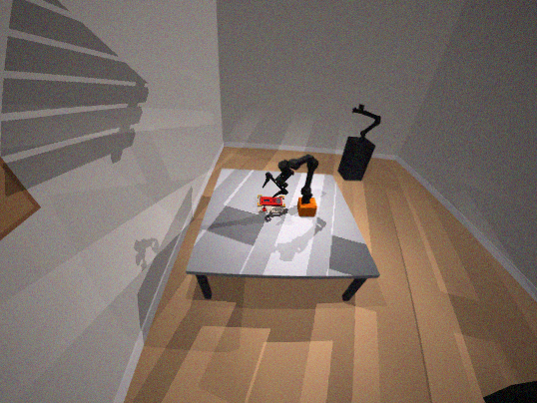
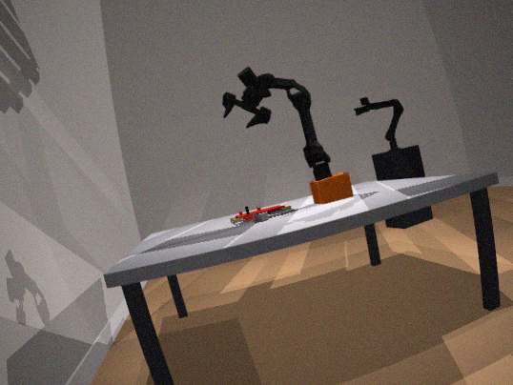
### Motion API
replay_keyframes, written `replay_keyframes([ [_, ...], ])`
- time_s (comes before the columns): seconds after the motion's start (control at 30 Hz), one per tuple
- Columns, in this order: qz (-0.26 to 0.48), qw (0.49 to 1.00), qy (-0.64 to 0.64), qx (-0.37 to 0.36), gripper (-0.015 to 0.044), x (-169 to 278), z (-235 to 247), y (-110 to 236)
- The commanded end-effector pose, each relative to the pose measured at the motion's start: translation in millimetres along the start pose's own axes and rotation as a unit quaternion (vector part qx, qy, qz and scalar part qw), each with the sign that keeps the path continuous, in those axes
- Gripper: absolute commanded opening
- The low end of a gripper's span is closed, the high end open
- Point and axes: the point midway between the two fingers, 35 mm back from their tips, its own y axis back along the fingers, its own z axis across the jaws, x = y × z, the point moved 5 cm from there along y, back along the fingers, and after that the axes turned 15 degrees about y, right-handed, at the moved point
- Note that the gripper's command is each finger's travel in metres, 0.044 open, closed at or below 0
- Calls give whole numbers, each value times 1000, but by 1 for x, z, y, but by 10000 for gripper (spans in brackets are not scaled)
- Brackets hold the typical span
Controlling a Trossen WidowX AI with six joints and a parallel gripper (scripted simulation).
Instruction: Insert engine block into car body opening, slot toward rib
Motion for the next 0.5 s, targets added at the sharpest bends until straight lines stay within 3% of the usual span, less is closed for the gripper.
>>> replay_keyframes([
  [0.0,29,997,49,-45,440,17,14,-21],
  [0.47,80,953,201,-211,440,80,60,-71],
])
